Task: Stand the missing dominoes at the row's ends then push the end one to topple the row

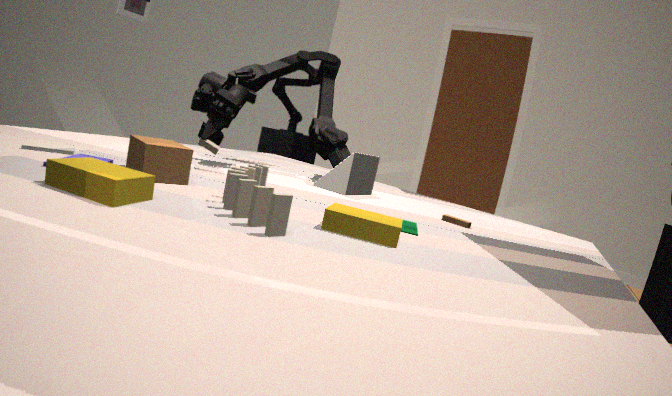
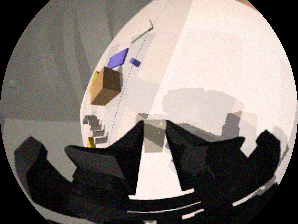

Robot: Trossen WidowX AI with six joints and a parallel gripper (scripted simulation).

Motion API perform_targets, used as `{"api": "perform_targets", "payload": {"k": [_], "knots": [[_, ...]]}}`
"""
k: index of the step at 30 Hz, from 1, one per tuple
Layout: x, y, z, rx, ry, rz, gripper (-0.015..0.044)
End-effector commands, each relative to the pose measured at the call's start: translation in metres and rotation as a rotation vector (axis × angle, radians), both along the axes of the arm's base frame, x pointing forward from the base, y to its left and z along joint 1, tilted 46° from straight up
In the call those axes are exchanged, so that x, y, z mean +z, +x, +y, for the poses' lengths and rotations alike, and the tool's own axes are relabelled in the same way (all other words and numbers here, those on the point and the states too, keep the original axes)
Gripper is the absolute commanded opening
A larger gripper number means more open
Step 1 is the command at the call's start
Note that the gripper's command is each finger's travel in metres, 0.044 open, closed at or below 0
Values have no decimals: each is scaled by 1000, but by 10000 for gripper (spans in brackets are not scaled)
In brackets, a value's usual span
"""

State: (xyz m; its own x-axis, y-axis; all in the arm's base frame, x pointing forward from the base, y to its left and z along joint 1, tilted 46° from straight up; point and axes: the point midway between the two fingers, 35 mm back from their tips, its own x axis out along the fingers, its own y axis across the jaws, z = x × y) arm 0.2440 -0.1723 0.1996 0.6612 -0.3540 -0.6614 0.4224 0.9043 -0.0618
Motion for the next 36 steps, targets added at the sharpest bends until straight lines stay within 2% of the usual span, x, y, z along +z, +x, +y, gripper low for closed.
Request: {"api": "perform_targets", "payload": {"k": [1,20,36], "knots": [[5,-1,-6,41,-35,-102,107],[32,-23,-17,205,-286,-422,107],[42,-55,1,389,-613,-535,107]]}}
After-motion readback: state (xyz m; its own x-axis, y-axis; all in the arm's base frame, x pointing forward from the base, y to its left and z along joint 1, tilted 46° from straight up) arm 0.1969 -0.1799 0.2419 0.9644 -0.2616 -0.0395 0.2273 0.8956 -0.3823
